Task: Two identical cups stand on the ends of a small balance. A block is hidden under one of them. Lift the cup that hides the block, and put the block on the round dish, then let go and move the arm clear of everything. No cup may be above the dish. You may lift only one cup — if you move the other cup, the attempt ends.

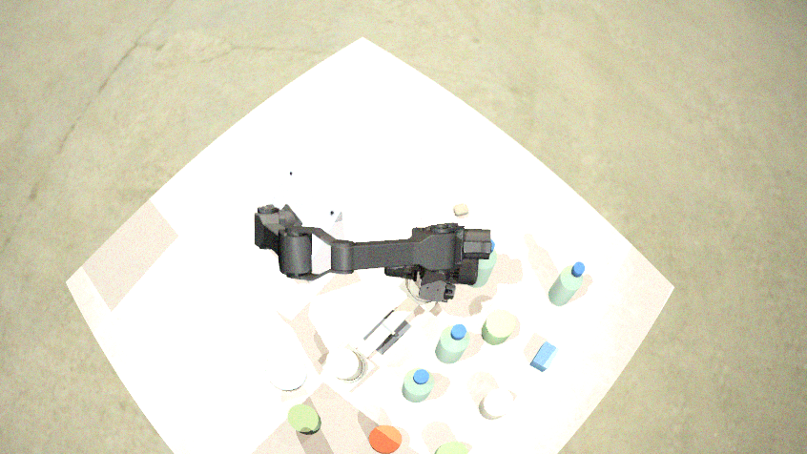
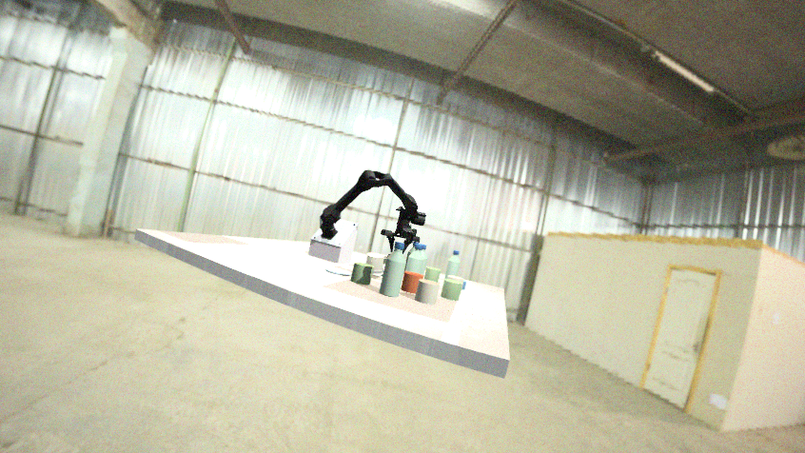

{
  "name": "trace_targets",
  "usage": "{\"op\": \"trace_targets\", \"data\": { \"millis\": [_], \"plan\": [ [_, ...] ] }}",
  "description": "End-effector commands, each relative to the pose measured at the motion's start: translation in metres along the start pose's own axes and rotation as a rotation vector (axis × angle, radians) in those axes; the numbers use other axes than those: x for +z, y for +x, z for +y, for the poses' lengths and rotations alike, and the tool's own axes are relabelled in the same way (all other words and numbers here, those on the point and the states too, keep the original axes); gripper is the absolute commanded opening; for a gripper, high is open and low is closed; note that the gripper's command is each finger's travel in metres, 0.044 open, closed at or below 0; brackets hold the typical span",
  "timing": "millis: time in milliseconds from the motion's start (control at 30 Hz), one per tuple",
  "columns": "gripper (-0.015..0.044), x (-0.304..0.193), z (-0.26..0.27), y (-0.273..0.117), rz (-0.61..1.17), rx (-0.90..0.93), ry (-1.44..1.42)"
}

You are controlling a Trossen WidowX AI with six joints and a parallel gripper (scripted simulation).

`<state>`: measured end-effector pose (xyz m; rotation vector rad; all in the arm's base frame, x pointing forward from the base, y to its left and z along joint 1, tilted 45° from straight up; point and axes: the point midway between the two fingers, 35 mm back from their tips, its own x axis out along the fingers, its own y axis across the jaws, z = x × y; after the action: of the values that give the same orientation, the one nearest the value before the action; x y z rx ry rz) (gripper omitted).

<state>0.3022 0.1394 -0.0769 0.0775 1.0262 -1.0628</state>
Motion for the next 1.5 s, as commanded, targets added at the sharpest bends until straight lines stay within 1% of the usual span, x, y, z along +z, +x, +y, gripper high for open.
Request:
{"op": "trace_targets", "data": {
  "millis": [0,267,367,700,833,867,1300,1467],
  "plan": [
    [0.026,0.0,-0.001,0.008,-0.006,-0.005,-0.01],
    [0.026,0.0,-0.002,0.018,-0.007,-0.006,-0.01],
    [0.0181,0.0,-0.002,0.018,-0.007,-0.006,-0.01],
    [0.0115,0.0,-0.002,0.018,-0.007,-0.006,-0.01],
    [0.001,0.0,-0.001,0.01,-0.006,-0.005,-0.01],
    [0.0,0.0,0.0,0.004,-0.005,-0.004,-0.01],
    [0.0,-0.001,-0.001,-0.073,-0.003,-0.004,-0.011],
    [0.0,-0.001,-0.001,-0.077,-0.002,-0.004,-0.011]
  ]
}}
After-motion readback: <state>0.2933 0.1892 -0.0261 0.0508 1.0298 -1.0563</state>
